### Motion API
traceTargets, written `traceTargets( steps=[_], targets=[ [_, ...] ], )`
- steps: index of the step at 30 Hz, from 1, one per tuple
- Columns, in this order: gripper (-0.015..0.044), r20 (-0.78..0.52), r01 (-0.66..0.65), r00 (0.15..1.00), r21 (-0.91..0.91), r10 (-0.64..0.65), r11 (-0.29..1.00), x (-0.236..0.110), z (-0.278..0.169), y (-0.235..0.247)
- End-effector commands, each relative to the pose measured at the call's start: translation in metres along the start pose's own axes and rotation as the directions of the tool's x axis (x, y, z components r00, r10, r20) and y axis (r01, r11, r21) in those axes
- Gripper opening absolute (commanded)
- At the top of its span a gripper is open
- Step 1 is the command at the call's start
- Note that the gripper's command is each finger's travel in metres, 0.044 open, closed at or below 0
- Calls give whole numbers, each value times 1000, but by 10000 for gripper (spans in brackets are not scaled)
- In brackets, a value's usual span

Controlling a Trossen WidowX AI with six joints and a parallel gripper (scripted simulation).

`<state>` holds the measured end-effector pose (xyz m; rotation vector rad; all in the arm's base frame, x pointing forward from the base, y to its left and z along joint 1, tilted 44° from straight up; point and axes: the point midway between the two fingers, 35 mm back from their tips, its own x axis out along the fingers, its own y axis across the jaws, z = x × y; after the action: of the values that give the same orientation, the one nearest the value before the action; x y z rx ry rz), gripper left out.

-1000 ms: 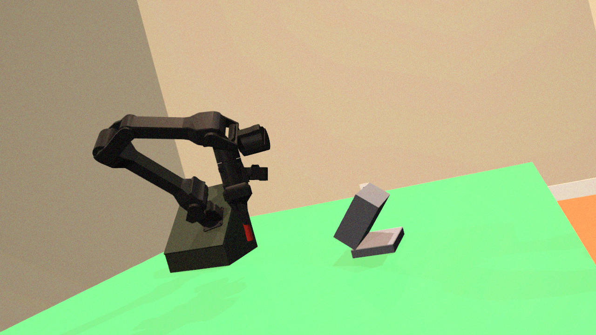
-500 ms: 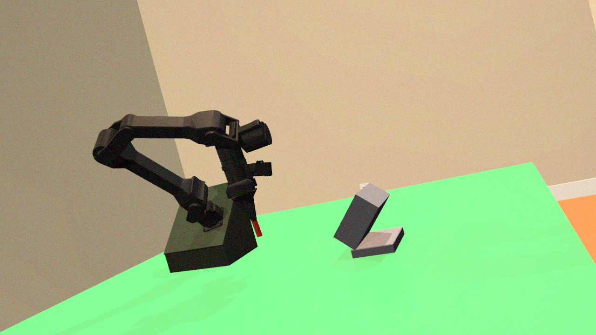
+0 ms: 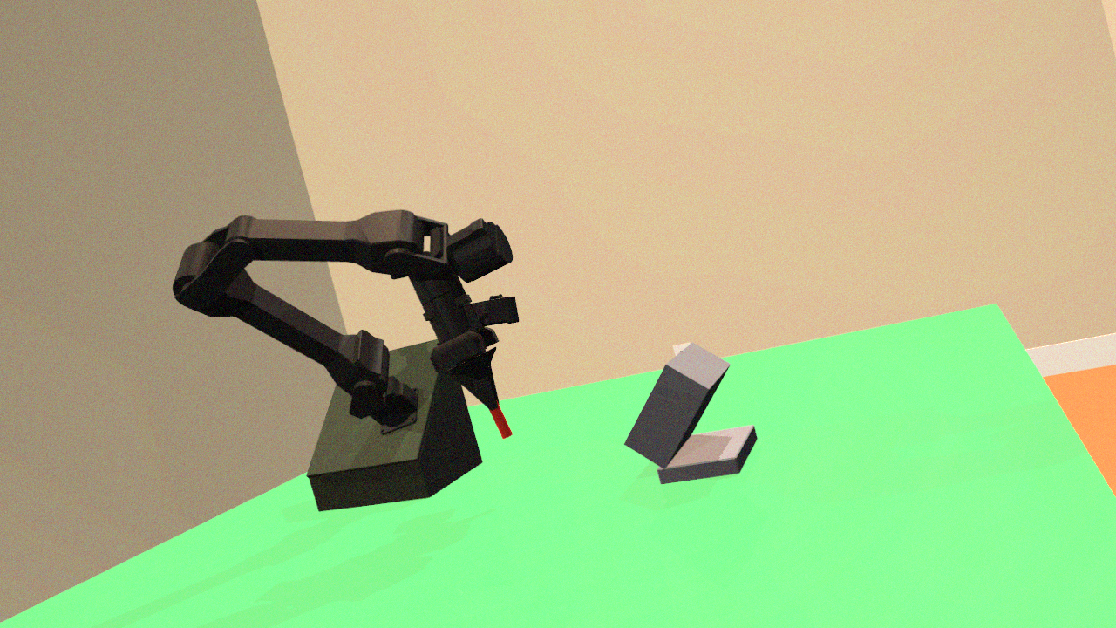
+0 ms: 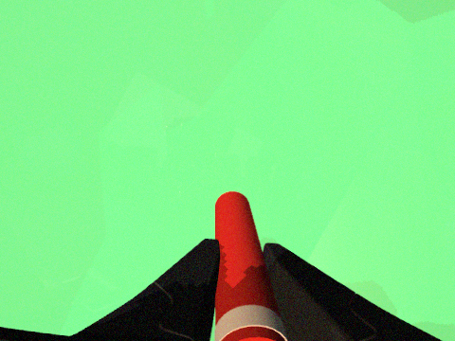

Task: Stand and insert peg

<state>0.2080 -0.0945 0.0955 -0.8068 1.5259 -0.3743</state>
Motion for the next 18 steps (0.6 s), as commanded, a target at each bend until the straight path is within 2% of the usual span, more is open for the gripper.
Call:
traceTargets(
  steps=[1,18],
  targets=[
    [0,21,4,1000,23,-4,1000,1,4,2],
    [0,131,22,991,129,-39,991,2,26,3]
  ],
)
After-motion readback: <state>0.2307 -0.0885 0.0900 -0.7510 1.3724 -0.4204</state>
